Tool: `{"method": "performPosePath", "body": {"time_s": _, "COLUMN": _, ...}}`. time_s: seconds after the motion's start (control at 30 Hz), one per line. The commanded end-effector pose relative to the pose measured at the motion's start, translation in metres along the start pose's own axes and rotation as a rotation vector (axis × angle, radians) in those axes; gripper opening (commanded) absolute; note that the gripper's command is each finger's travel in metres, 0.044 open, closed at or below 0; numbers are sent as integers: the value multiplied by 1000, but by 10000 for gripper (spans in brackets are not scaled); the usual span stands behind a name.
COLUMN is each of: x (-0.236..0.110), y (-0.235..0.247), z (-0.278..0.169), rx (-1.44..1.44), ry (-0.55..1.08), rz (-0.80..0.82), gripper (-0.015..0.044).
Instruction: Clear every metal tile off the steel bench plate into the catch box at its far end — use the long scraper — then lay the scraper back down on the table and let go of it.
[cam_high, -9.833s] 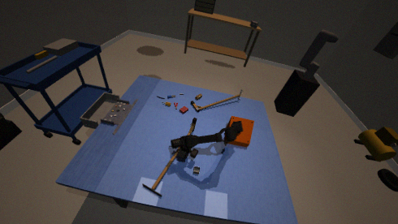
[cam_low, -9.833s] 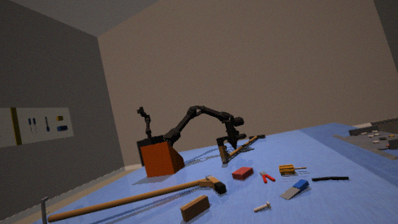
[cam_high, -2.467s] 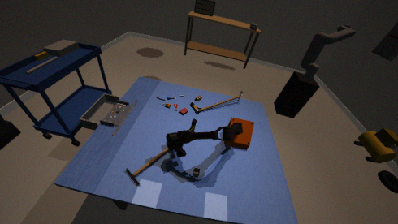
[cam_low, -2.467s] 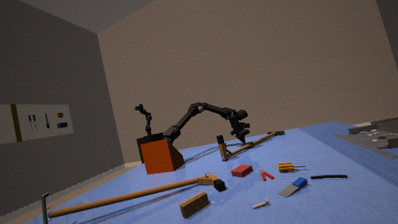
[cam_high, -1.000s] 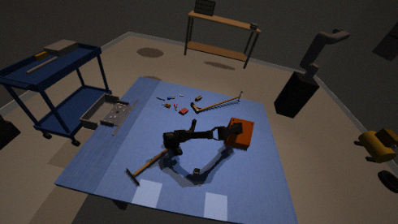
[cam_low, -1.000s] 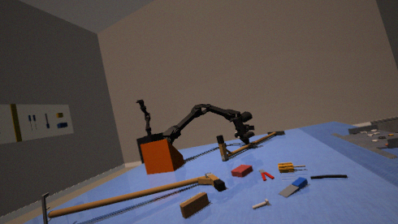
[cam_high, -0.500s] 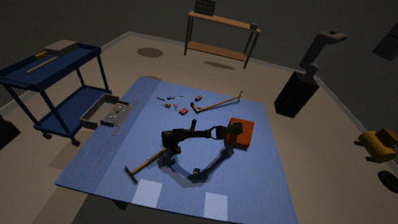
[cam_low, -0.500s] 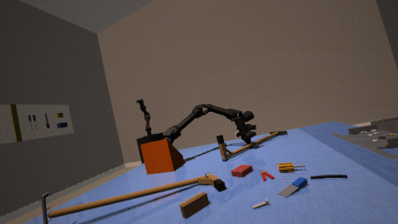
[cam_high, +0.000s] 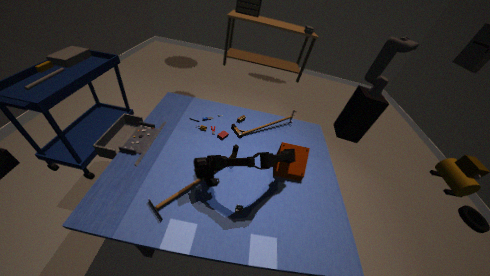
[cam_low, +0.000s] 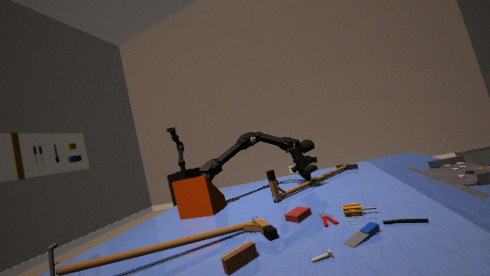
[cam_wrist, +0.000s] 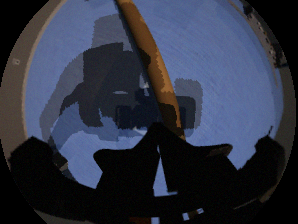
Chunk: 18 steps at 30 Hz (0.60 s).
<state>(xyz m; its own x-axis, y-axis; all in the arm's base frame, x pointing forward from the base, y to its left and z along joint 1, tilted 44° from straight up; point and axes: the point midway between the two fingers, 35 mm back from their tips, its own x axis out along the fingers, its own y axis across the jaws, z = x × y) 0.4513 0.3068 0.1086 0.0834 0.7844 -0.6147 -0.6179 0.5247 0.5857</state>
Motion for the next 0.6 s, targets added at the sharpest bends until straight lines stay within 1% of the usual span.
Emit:
{"method": "performPosePath", "body": {"time_s": 0.0, "x": 1, "y": -5, "z": 2, "rx": -2, "ry": -1, "rz": 0, "gripper": 0}}
{"method": "performPosePath", "body": {"time_s": 0.57, "x": 2, "y": -21, "z": 7, "rx": -3, "ry": -1, "rz": 0, "gripper": 0}}
